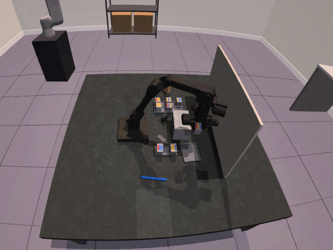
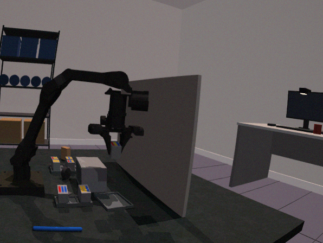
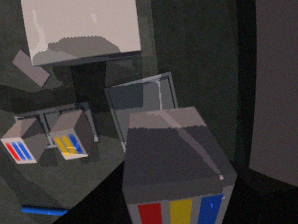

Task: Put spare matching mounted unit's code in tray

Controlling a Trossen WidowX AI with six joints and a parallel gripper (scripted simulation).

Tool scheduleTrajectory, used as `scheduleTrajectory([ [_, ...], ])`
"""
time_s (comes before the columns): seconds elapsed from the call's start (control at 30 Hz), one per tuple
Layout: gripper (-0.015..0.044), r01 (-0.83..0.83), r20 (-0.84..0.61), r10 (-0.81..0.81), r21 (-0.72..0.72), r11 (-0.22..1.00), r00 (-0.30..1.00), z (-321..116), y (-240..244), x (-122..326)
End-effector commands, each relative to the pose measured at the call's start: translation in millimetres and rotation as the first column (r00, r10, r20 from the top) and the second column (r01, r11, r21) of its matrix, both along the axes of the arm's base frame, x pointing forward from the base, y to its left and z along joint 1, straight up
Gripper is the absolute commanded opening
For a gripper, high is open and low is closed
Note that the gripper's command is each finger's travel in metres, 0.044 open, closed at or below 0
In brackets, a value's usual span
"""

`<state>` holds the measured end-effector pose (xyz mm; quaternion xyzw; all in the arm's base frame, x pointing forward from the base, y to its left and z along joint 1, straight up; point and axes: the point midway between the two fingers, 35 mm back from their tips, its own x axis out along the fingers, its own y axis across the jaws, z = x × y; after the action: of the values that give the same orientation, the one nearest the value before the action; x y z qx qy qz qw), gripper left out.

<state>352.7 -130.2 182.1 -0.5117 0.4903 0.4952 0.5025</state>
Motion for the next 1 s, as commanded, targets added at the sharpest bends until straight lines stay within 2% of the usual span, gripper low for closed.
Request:
scheduleTrajectory([
  [0.0, 0.0, -0.009, 0.002, 0.009, -0.005, 1.0, 1.0, 1.3, -23.5, -6.8],
  [0.97, 0.0, -0.012, 0.002, 0.012, -0.005, 1.0, 1.0, -14.8, -33.4, -6.0],
])
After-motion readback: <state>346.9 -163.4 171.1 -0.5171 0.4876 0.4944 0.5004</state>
